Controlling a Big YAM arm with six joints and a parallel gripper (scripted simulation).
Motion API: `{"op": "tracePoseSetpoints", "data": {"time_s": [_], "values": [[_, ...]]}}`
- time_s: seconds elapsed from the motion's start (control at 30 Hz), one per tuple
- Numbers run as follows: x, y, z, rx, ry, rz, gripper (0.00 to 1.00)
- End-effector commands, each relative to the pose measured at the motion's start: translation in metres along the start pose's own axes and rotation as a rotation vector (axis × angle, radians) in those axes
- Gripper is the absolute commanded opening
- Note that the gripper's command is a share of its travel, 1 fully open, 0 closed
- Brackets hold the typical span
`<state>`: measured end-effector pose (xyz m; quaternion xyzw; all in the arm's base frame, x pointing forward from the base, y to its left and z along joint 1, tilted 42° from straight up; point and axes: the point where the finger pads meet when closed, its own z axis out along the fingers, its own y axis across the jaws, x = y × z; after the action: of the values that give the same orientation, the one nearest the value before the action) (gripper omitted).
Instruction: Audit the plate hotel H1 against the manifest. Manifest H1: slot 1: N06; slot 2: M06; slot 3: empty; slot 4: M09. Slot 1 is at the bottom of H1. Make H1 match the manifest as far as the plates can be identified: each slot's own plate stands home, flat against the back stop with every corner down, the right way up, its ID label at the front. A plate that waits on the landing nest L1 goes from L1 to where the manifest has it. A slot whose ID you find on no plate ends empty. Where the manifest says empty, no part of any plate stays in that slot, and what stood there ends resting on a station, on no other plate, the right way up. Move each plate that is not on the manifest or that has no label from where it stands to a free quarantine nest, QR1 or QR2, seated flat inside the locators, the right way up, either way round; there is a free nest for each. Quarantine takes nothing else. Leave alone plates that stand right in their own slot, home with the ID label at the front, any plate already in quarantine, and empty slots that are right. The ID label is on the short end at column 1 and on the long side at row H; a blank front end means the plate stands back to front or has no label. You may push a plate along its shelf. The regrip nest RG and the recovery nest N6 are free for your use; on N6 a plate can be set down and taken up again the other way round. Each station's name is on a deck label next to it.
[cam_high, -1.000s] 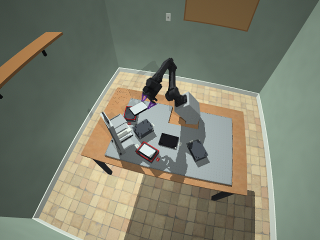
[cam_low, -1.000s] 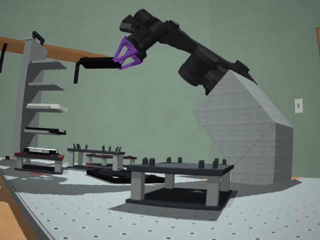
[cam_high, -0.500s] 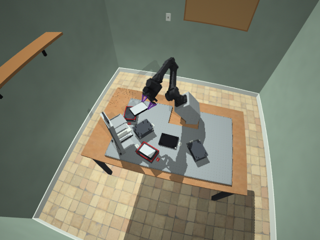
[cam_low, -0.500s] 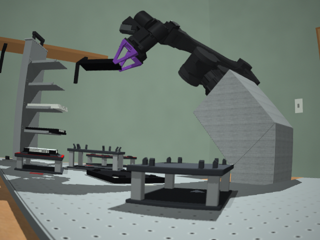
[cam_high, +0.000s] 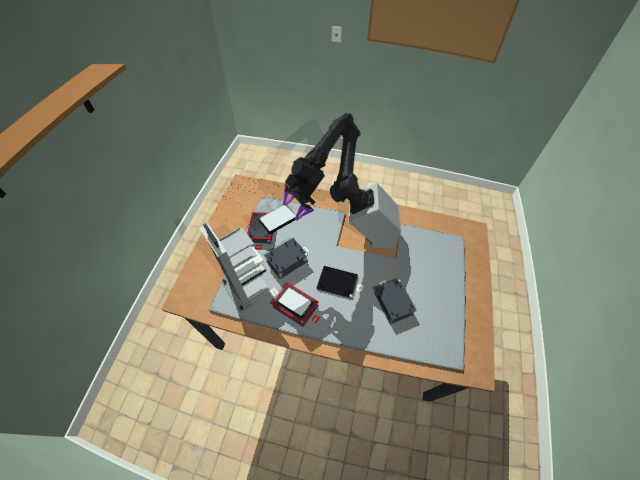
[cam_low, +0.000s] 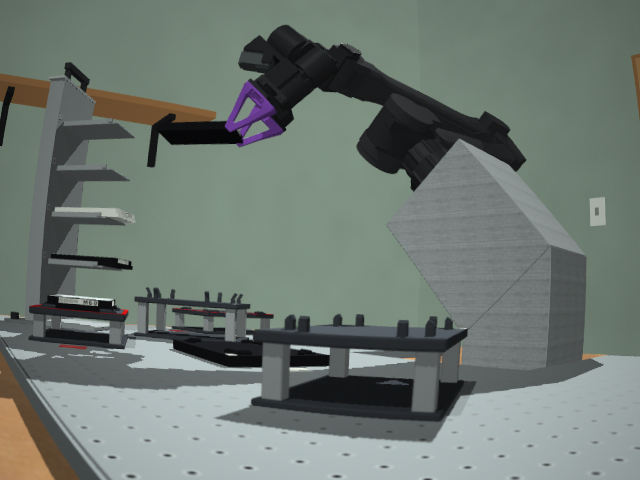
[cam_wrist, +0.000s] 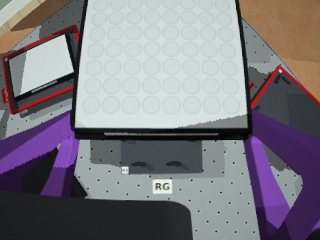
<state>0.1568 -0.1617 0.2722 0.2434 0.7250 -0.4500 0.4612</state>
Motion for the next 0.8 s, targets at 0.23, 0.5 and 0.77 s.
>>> {"op": "tracePoseSetpoints", "data": {"time_s": [0.23, 0.5, 0.77], "values": [[0.0022, -0.0025, 0.0037, 0.012, -0.011, 0.002, 0.86], [0.0041, -0.0028, 0.0057, 0.013, -0.013, 0.002, 0.86], [0.0069, -0.0027, 0.0086, 0.013, -0.013, 0.001, 0.86]]}}
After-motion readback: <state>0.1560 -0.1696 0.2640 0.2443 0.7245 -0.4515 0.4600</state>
